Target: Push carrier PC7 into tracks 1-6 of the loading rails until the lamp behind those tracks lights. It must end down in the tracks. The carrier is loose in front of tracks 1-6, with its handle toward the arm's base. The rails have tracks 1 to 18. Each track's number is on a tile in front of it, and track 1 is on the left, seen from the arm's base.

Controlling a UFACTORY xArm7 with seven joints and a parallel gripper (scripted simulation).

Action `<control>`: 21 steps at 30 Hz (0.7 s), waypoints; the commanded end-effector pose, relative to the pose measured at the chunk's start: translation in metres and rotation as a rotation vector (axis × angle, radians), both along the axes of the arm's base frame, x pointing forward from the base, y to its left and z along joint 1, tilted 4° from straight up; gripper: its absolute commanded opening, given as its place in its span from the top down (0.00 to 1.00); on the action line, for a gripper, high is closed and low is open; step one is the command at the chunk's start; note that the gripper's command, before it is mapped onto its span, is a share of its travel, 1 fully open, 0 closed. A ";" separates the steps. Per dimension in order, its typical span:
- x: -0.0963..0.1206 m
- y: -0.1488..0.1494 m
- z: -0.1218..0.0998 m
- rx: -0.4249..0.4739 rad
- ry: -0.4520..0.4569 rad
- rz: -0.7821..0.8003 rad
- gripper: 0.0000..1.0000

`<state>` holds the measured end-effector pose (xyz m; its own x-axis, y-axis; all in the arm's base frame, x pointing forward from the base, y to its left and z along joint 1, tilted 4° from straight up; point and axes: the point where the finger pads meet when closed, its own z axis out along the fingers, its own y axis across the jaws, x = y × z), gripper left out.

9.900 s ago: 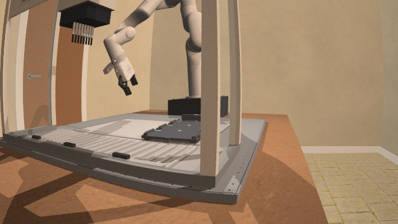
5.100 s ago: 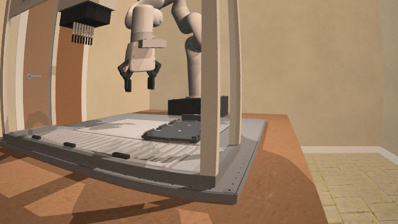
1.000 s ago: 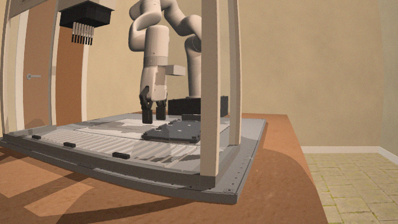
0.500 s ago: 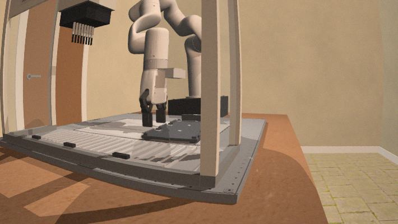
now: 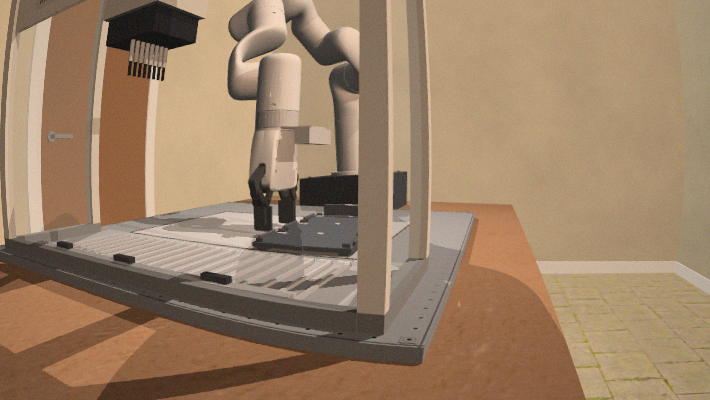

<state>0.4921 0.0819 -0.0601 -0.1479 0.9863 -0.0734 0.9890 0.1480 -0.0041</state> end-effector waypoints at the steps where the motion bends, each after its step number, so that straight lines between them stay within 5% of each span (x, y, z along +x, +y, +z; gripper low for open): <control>1: 0.002 0.001 0.001 0.001 -0.004 0.001 0.00; 21: 0.001 0.008 0.001 0.001 -0.004 0.001 0.00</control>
<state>0.4914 0.0870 -0.0608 -0.1480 0.9863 -0.0734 0.9890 0.1481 -0.0039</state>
